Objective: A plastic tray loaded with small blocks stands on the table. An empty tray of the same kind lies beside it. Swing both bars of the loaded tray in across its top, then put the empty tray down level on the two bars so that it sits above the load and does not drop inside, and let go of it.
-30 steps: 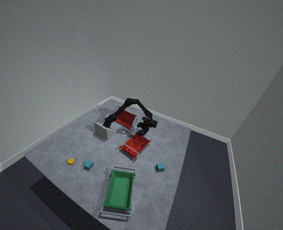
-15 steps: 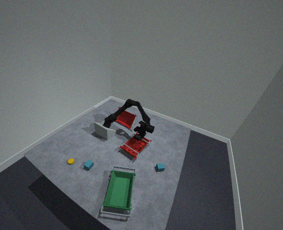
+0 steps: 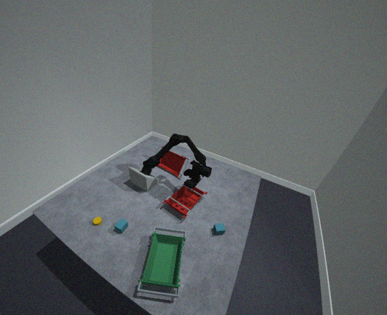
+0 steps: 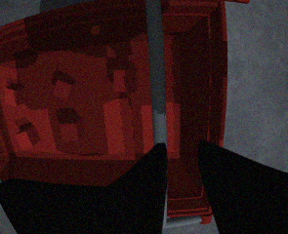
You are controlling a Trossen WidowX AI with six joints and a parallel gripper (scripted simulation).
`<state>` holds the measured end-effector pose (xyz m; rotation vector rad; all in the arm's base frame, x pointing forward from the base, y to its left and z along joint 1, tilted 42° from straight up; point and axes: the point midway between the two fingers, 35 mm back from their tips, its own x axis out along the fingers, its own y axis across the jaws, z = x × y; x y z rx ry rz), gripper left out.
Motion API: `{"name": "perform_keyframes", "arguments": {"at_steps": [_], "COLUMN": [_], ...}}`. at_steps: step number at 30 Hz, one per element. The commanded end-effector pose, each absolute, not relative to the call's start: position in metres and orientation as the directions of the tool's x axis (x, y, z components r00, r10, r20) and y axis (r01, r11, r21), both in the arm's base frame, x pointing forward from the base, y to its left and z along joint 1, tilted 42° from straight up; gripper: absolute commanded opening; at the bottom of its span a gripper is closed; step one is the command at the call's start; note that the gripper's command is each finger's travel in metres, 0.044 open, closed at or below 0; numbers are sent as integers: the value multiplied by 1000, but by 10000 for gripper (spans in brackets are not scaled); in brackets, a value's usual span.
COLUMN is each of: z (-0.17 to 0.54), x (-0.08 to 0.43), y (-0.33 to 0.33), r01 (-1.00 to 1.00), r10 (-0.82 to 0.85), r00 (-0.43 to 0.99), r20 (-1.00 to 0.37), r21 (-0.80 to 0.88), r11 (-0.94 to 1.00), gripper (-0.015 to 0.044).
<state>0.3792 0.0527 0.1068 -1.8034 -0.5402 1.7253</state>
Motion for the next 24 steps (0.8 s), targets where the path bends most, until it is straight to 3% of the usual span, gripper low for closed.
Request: {"name": "perform_keyframes", "arguments": {"at_steps": [1,15,18,24], "z": [106,106,106,106], "x": [379,379,379,379], "y": [52,52,52,52], "r01": [-103,-103,-103,-103], "r10": [649,649,649,649], "r00": [82,82,82,82], "r20": [-757,-757,-757,-757], "r21": [-654,-654,-654,-654], "r11": [-750,-750,-750,-750], "gripper": [84,84,5,0]}}
